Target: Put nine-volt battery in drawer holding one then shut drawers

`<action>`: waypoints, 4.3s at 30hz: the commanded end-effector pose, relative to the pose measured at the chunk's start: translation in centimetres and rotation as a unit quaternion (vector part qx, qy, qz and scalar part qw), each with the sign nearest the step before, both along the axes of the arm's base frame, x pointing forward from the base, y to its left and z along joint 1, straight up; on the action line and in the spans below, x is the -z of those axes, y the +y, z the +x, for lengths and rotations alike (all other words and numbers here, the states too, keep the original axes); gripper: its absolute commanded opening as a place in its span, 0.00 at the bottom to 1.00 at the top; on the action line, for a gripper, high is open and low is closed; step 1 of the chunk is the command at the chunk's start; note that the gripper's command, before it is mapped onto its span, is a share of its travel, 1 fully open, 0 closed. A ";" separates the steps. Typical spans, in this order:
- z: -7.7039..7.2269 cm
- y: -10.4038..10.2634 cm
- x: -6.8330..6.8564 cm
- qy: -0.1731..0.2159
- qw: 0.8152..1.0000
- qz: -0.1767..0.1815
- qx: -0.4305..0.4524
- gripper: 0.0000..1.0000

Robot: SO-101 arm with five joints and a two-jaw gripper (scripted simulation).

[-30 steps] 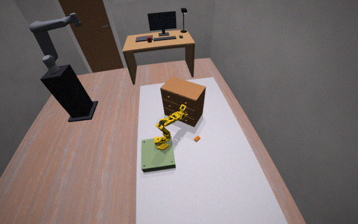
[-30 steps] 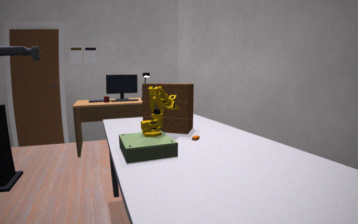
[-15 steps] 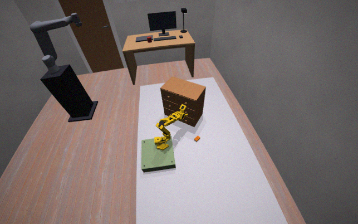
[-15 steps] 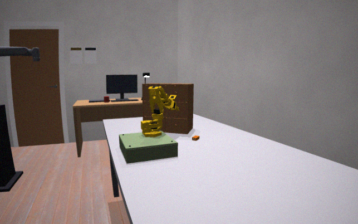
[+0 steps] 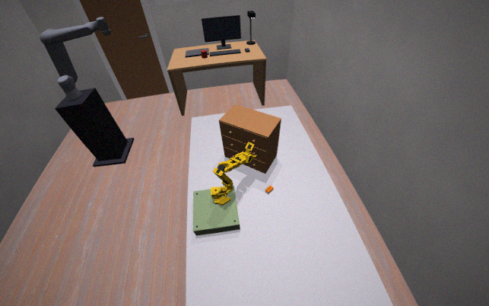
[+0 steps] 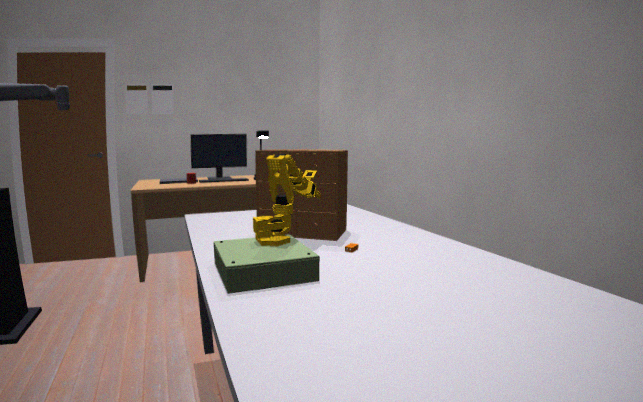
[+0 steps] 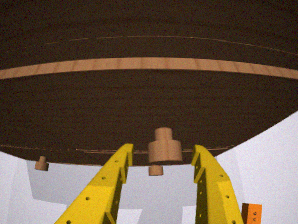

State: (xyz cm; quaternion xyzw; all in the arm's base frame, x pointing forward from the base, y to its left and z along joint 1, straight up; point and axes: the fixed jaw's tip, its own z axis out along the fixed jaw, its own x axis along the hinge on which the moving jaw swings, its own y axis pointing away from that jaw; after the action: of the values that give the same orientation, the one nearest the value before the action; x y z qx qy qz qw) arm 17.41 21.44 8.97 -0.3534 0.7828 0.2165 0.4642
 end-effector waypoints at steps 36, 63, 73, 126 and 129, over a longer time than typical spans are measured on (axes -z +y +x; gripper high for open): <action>-0.1 0.3 -0.1 -0.001 1.000 0.004 -0.003 0.04; -0.1 0.1 -0.1 -0.001 1.000 0.003 -0.002 0.00; -0.2 -0.7 -0.1 -0.004 1.000 0.001 0.005 0.00; -0.8 -1.9 -0.1 -0.005 1.000 0.000 0.010 0.00; -0.8 -1.9 -0.1 -0.005 1.000 0.000 0.010 0.00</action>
State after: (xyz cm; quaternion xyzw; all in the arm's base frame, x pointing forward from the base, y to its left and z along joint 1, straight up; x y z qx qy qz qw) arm 16.82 19.76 8.93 -0.3449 0.7854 0.2100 0.4692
